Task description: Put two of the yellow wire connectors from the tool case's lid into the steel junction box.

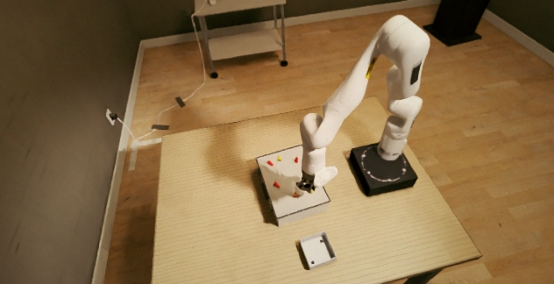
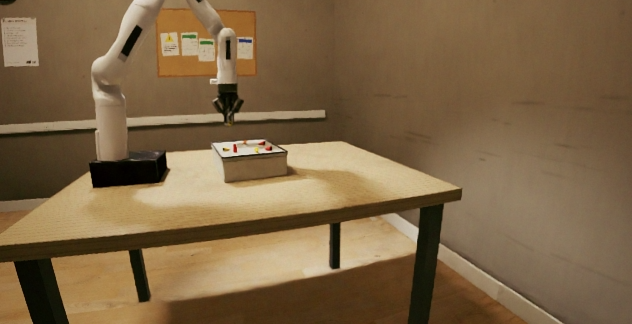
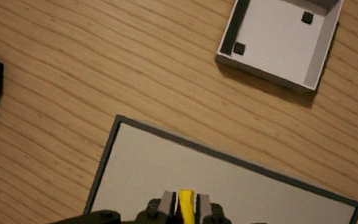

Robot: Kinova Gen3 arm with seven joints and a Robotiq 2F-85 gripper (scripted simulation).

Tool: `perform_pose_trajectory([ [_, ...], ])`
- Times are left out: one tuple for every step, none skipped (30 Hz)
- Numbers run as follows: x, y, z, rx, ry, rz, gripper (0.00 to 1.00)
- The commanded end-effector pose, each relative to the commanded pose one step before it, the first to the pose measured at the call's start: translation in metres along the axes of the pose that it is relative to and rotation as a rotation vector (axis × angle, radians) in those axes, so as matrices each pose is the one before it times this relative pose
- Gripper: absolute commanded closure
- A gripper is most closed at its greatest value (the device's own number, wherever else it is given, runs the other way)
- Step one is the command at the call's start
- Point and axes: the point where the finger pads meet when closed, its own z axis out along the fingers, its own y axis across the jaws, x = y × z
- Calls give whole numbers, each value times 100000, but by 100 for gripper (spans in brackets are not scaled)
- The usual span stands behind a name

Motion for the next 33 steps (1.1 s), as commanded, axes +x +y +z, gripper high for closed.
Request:
perform_pose_trajectory([
  [3382, 1589, 101, -78, -188, -2701, 82],
  [725, 377, 0, 0, 0, 0, 82],
  [741, 387, 0, 0, 0, 0, 82],
  [753, 393, 0, 0, 0, 0, 82],
  [762, 397, 0, 0, 0, 0, 82],
  [768, 401, 0, 0, 0, 0, 82],
  [769, 402, 0, 0, 0, 0, 82],
  [767, 400, 0, 0, 0, 0, 82],
  [760, 395, 0, 0, 0, 0, 82],
  [0, 0, 0, 0, 0, 0, 82],
  [0, 0, 0, 0, 0, 0, 82],
  [748, 391, 0, 0, 0, 0, 82],
  [729, 380, 0, 0, 0, 0, 82],
  [685, 357, 0, 0, 0, 0, 82],
  [635, 332, 0, 0, 0, 0, 82],
  [587, 306, 0, 0, 0, 0, 82],
  [539, 281, 0, 0, 0, 0, 82],
  [492, 256, 0, 0, 0, 0, 82],
  [445, 232, 0, 0, 0, 0, 82],
  [398, 208, 0, 0, 0, 0, 82],
  [353, 185, 0, 0, 0, 0, 82],
  [310, 162, 0, 0, 0, 0, 82],
  [268, 139, 0, 0, 0, 0, 82],
  [226, 119, 0, 0, 0, 0, 82],
  [189, 98, 0, 0, 0, 0, 82],
  [152, 79, 0, 0, 0, 0, 82],
  [0, 0, 0, 0, 0, 0, 82],
  [0, 0, 0, 0, 0, 0, 82],
  [118, 62, 0, 0, 0, 0, 82],
  [88, 46, 0, 0, 0, 0, 82],
  [62, 32, 0, 0, 0, 0, 82],
  [39, 20, 0, 0, 0, 0, 82],
  [21, 11, 0, 0, 0, 0, 82],
])
